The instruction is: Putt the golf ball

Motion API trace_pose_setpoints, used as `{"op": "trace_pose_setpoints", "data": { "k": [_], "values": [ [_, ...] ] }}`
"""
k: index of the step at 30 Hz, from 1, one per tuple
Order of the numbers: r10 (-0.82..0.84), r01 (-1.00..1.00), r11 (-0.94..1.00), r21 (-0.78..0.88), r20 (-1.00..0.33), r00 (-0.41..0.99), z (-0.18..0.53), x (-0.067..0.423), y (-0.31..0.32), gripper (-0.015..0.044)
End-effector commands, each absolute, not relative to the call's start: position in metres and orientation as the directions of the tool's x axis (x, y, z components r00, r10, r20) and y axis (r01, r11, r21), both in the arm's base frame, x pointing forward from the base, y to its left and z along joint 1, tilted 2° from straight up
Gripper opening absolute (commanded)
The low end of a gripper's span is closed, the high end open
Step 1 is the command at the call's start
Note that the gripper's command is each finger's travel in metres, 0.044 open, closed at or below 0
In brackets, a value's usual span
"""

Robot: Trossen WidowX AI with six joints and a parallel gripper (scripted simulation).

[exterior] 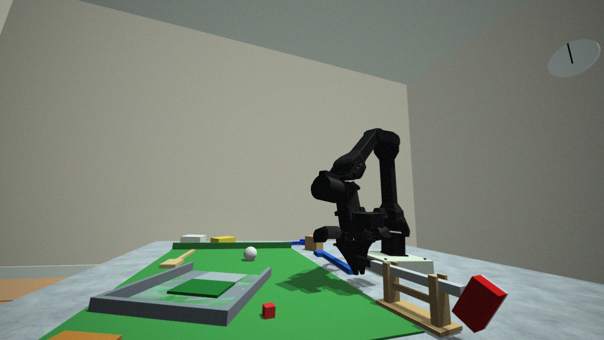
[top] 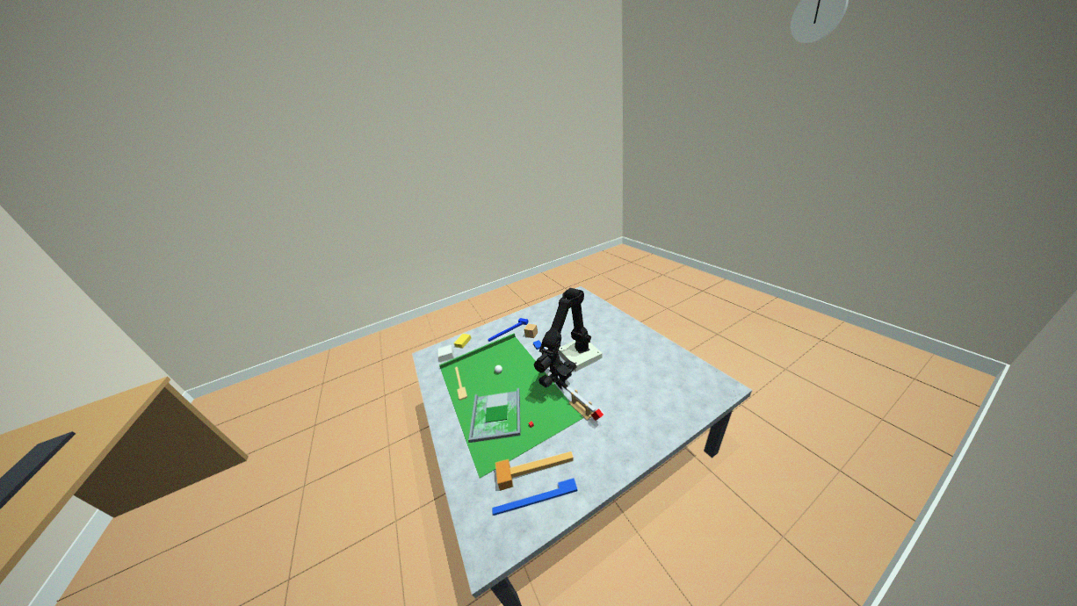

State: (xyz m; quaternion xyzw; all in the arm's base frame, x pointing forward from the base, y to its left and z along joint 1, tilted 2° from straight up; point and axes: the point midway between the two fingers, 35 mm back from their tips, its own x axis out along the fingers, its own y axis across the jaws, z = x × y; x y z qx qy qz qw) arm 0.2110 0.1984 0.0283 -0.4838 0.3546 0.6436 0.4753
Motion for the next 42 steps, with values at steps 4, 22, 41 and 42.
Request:
{"op": "trace_pose_setpoints", "data": {
  "k": [4, 22, 41, 42],
  "values": [
    [0.271, -0.955, -0.297, -0.007, -0.96, -0.077, 0.053, 0.215, 0.2, 0.0],
    [0.262, -0.959, -0.282, -0.001, -0.962, -0.076, 0.12, 0.214, 0.194, 0.0],
    [0.187, -0.91, 0.407, 0.074, -0.982, 0.004, 0.124, 0.257, 0.106, 0.0],
    [0.181, -0.892, 0.445, 0.076, -0.983, 0.007, 0.124, 0.258, 0.101, 0.0]
  ]
}}
